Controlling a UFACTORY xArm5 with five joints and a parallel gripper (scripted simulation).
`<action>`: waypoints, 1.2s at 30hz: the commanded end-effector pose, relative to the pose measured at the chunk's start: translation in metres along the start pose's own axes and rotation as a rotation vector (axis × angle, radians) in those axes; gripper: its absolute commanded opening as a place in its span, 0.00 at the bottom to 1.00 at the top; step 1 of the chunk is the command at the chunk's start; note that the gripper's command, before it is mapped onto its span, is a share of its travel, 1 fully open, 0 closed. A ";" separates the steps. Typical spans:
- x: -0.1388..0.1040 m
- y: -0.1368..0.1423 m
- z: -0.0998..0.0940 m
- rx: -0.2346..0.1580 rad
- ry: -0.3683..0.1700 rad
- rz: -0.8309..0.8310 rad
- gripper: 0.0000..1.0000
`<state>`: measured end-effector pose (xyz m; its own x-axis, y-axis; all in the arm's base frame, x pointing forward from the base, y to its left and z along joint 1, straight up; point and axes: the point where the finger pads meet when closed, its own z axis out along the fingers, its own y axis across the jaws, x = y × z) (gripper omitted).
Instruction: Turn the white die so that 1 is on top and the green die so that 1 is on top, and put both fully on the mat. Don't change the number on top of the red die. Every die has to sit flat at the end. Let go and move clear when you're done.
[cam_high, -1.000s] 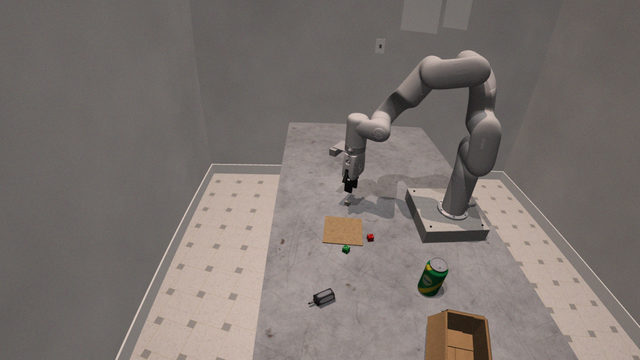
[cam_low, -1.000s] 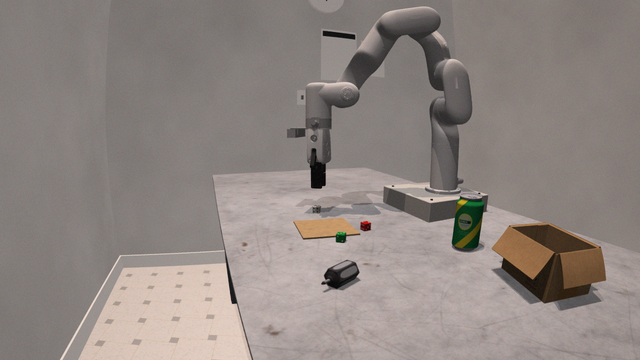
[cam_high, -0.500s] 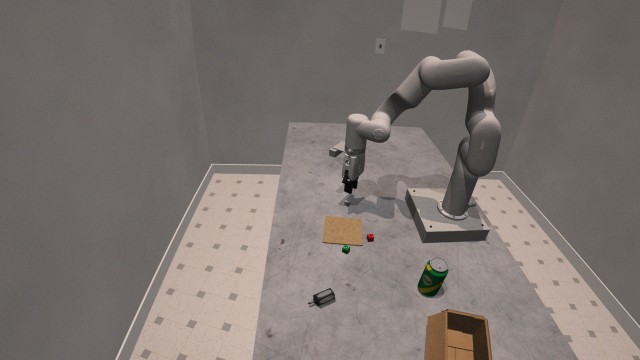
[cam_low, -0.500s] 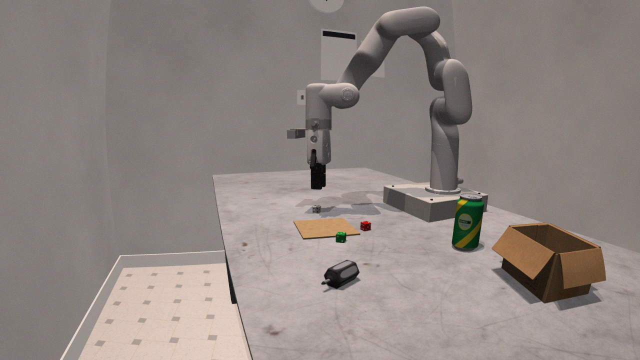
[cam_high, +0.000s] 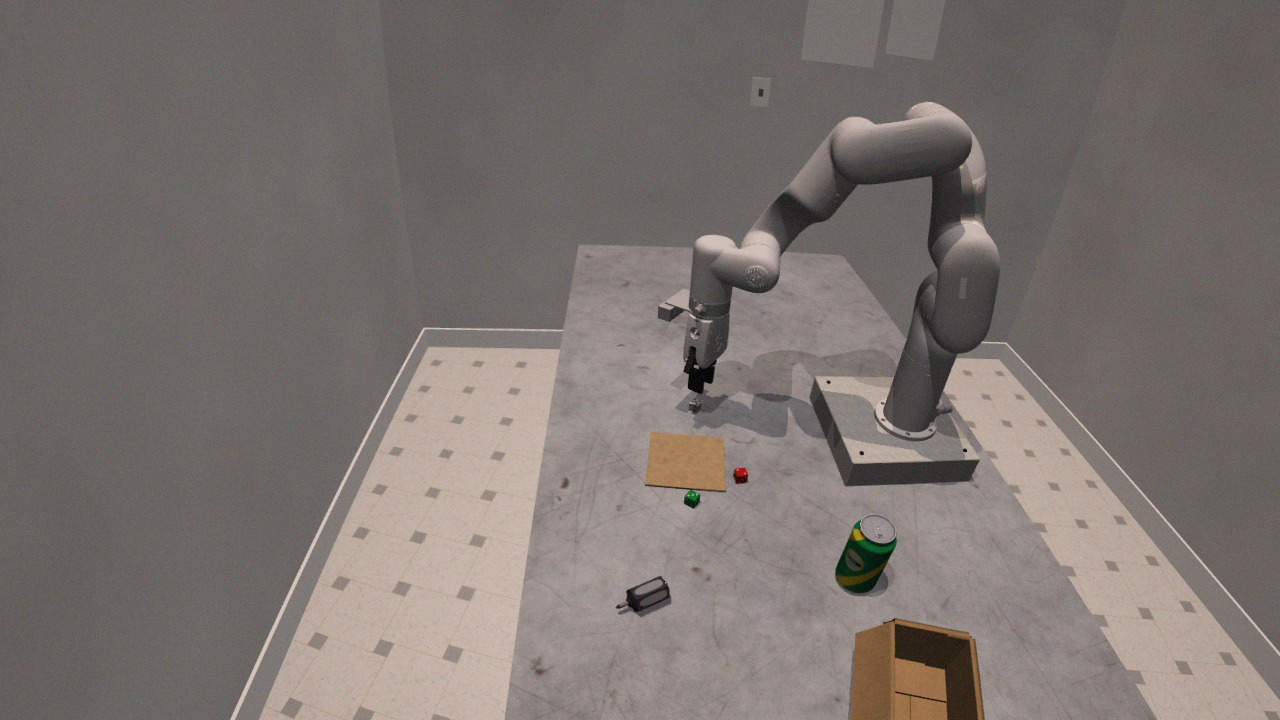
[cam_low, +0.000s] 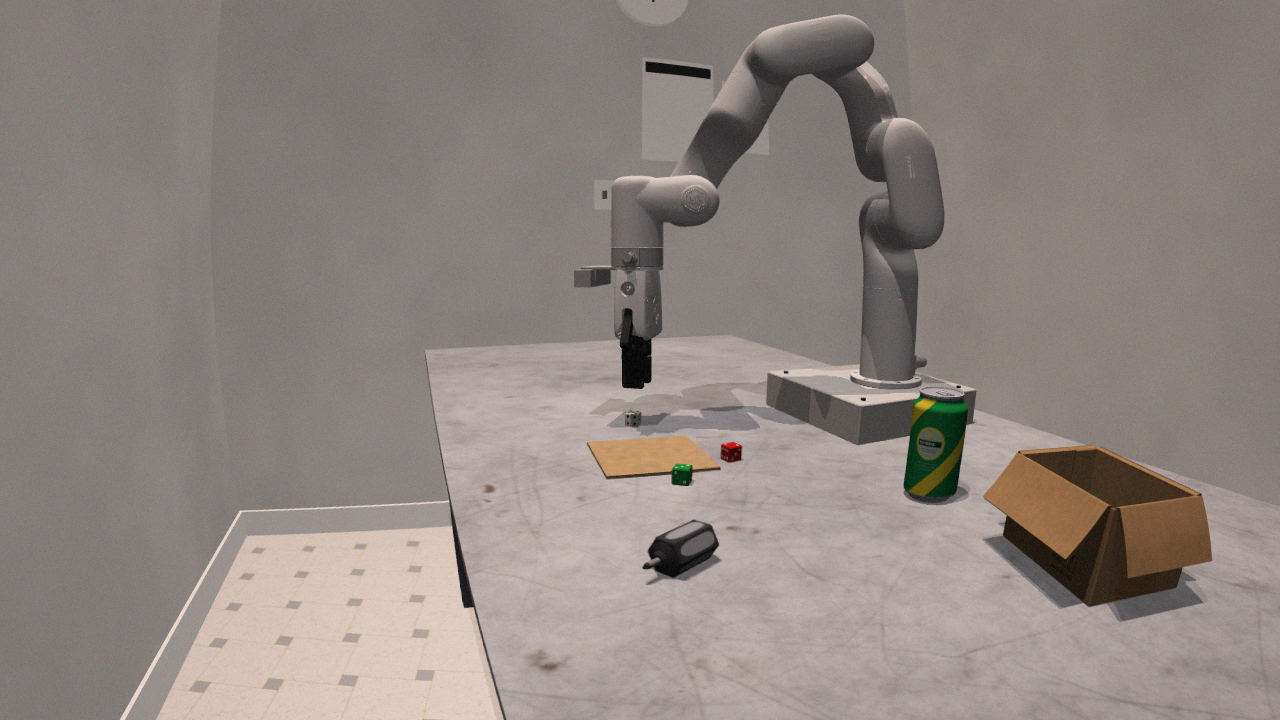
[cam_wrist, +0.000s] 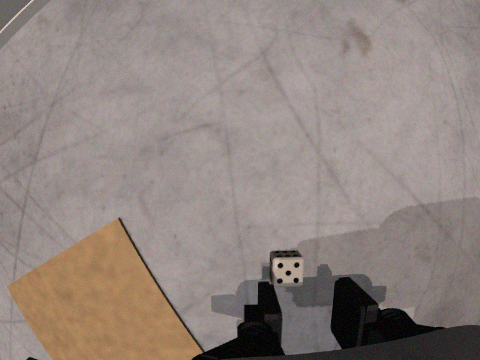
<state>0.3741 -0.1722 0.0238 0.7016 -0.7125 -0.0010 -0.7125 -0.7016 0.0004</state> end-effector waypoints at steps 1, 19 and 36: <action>0.001 -0.001 0.007 0.001 0.003 0.000 0.36; 0.001 -0.001 0.029 0.001 0.003 0.000 0.36; 0.001 -0.001 0.035 0.001 0.003 0.000 0.36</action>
